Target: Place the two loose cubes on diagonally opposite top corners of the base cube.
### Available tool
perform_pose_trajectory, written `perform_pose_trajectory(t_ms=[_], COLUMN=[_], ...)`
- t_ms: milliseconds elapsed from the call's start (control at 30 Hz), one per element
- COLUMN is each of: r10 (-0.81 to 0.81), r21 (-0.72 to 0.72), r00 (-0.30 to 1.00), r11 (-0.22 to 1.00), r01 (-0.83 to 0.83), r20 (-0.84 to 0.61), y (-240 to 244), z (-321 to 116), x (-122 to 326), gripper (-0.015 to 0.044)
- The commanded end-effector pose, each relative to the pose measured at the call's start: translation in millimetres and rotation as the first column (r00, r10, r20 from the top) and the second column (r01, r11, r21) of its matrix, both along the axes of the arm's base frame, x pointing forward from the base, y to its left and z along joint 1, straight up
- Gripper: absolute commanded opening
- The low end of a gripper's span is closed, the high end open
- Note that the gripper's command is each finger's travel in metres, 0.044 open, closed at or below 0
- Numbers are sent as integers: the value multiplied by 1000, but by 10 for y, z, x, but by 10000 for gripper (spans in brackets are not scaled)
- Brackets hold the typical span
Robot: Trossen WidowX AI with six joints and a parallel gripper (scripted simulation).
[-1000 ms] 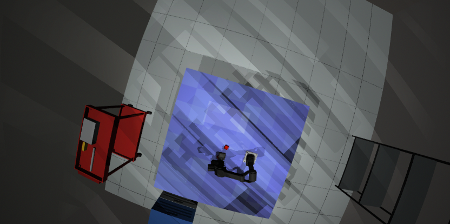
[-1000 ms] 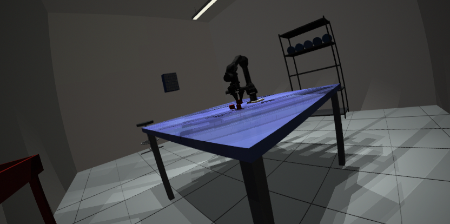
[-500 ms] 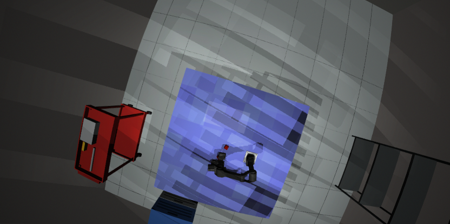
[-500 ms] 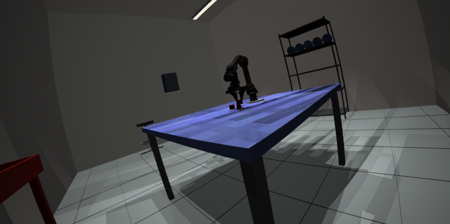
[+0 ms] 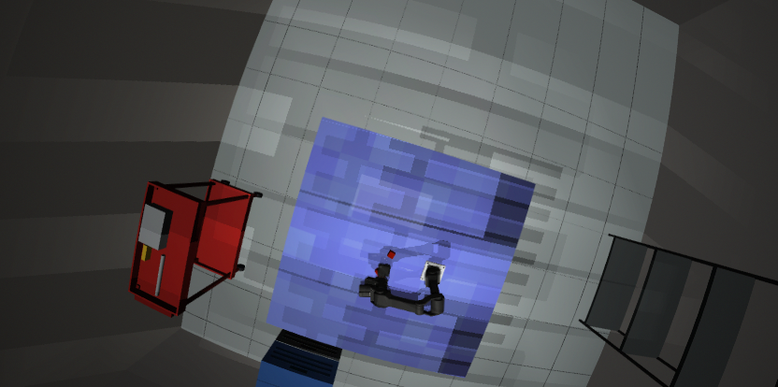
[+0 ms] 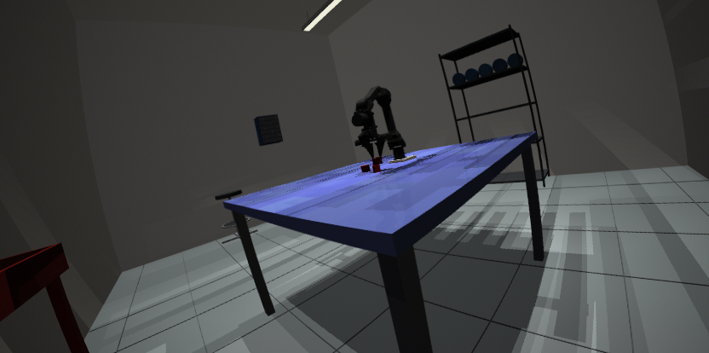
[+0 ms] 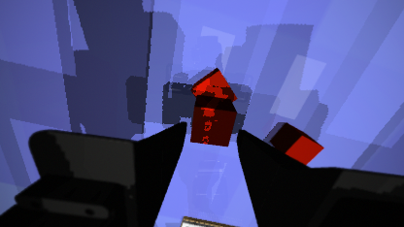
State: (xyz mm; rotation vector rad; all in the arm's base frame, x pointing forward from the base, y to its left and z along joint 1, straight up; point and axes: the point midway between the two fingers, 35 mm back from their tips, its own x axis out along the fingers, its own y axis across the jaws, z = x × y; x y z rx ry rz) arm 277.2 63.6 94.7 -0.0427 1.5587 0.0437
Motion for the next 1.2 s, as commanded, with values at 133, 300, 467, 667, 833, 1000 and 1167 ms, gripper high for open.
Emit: perform_pose_trajectory(t_ms=[133, 300, 467, 667, 833, 1000, 1167], r10=[0, 0, 0, 0, 0, 97, 290], r21=[4, 4, 4, 4, 4, -2, -12], r00=[1000, 1000, 1000, 1000, 1000, 995, 957], r11=[1000, 1000, 1000, 1000, 1000, 995, 957], r01=[0, 0, 0, 0, 0, -97, -290], r20=[15, 15, 15, 15, 15, 11, 17], y=[4, 3, 3, 3, 3, -105, -321], z=[110, 146, 173, 173, 173, 183, 263], x=[16, 15, 14, 14, 14, 12, 1], gripper=[205, 205, 205, 205, 205, 265, 265])
